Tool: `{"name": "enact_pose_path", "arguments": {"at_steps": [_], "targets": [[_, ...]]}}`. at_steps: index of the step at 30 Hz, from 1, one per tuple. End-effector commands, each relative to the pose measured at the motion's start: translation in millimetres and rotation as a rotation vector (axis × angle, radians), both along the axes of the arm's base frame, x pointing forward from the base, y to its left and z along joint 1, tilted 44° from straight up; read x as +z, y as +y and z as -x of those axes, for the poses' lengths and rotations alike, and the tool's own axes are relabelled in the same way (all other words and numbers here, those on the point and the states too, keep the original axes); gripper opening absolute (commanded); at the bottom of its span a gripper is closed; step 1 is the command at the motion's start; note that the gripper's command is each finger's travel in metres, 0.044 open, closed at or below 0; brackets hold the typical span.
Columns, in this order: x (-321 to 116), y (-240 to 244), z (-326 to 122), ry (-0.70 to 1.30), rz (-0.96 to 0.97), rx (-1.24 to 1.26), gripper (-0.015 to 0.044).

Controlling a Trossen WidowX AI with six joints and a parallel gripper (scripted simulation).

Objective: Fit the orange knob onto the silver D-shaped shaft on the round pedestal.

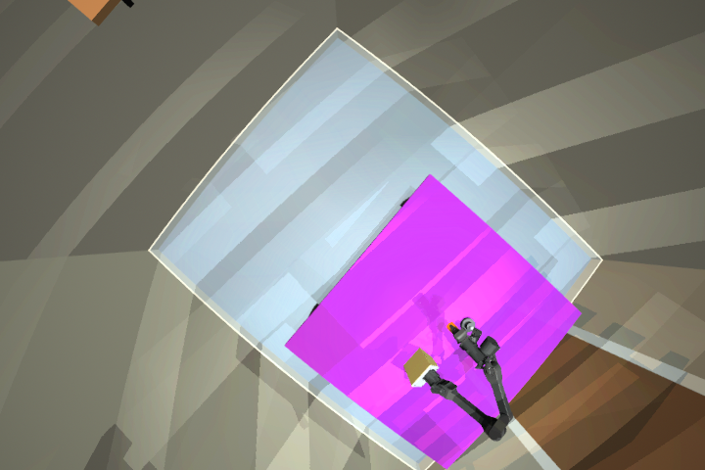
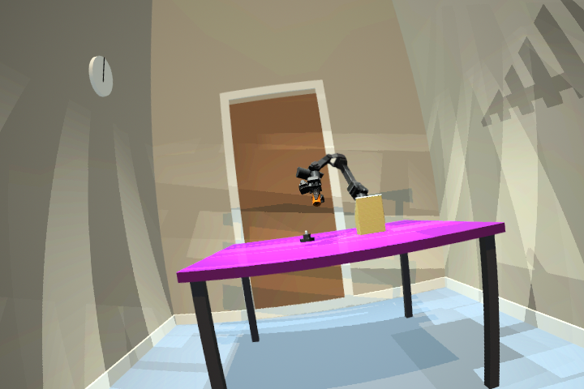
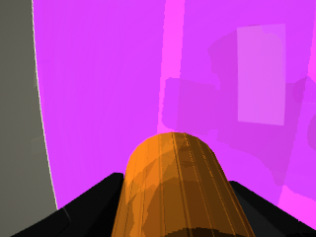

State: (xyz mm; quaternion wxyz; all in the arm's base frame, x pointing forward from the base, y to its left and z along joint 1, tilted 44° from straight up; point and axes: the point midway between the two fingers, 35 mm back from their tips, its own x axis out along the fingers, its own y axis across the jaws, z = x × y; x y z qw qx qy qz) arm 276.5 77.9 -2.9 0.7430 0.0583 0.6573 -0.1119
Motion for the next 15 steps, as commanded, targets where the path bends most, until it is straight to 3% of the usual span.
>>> {"name": "enact_pose_path", "arguments": {"at_steps": [1,15], "targets": [[-6.4,-1.3,-3.6,0.015,0.102,-0.013,0.0],[-30.5,-11.9,-4.2,0.085,0.386,-0.055,0.0]]}}
